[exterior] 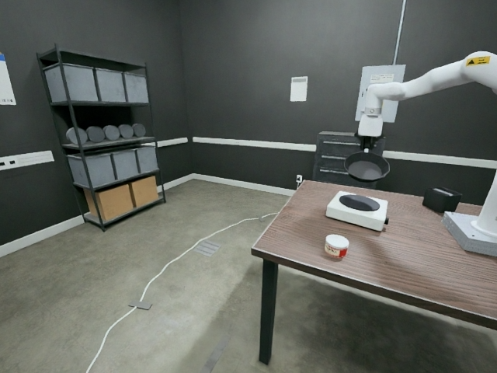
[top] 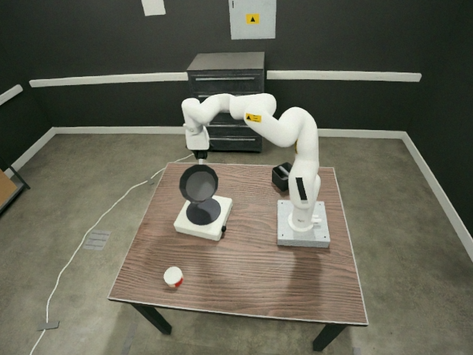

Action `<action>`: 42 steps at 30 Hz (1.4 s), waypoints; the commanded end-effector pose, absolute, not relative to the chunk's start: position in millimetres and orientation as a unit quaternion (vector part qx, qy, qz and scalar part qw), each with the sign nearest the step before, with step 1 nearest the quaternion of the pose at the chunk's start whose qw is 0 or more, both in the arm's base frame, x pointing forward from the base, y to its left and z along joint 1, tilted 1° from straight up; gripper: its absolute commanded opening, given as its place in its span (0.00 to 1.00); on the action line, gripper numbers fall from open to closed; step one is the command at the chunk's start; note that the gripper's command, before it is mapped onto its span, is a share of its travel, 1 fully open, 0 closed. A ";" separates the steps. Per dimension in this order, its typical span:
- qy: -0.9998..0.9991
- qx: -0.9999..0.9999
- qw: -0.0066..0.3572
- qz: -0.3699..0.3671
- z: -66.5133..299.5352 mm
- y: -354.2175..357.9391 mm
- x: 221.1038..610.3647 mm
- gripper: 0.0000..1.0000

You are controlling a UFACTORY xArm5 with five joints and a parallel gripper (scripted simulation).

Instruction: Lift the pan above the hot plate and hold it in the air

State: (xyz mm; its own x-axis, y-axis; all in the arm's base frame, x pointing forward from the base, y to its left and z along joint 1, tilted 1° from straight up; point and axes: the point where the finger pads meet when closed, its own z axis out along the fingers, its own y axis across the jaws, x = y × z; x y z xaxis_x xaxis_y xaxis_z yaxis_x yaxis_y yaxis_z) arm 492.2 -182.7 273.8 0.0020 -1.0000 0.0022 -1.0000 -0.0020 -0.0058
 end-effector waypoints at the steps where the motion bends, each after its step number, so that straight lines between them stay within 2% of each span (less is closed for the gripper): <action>1: 0.706 -0.708 0.002 -0.005 283.2 -183.0 492.7 0.00; 42: 0.706 -0.708 0.002 -0.005 322.6 -183.2 492.3 0.00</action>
State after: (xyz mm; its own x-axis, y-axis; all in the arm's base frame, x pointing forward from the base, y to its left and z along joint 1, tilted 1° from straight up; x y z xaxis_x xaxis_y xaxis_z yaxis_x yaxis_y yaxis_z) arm 491.7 -183.0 318.2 0.0020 -1.0000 0.0021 -1.0000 -0.0020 -0.0054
